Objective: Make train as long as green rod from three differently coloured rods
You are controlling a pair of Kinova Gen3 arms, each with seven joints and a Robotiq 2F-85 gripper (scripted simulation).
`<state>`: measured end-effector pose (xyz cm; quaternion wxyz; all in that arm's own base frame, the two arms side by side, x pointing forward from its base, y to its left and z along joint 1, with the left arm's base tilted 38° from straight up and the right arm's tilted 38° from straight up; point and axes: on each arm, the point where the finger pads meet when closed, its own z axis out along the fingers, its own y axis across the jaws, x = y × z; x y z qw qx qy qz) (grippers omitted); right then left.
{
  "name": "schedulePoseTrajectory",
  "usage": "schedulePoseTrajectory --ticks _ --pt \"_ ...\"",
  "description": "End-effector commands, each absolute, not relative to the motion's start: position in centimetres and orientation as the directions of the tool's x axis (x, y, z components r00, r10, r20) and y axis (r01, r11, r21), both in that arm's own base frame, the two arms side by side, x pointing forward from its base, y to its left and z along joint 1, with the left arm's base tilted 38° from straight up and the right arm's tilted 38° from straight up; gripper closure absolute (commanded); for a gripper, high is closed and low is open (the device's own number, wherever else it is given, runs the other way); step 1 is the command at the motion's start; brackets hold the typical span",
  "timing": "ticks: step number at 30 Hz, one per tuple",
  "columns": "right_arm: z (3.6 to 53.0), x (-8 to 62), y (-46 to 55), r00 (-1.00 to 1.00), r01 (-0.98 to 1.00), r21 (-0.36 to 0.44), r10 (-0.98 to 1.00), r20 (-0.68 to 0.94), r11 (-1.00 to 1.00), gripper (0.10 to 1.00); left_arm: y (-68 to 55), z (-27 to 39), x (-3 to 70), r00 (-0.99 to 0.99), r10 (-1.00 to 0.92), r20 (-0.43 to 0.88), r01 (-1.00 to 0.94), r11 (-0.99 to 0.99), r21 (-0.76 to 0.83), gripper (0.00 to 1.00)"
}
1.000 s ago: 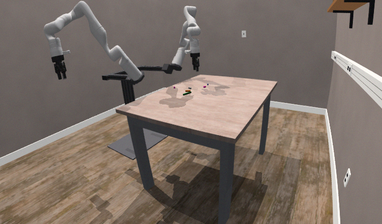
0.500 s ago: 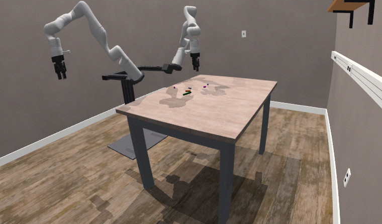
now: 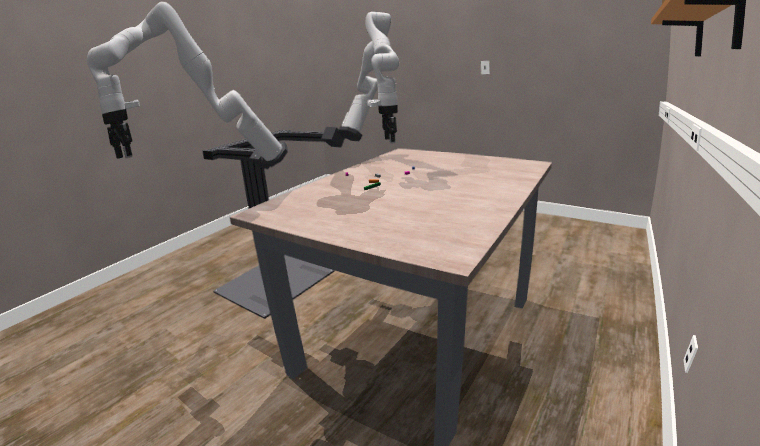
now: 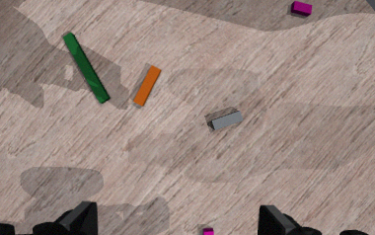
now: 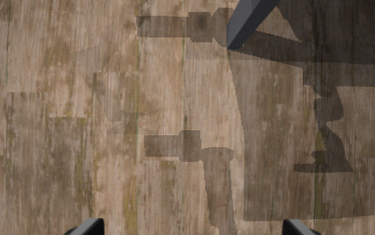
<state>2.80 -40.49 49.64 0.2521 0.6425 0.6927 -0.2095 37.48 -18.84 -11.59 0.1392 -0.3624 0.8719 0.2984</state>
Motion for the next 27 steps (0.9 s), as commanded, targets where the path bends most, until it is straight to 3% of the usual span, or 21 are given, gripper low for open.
schedulePoseTrajectory --ticks 1,27 --pt "49.7 2.8 -40.48 -0.047 0.996 0.034 0.784 -0.619 0.087 0.099 -18.95 -11.54 37.51 -0.699 -0.549 -0.459 -0.715 0.561 0.418 0.001" --pt "49.7 2.8 -40.48 -0.047 0.996 0.034 0.784 -0.619 0.087 0.099 -18.52 -11.74 37.36 -0.761 -0.495 -0.42 -0.649 0.602 0.466 0.001"
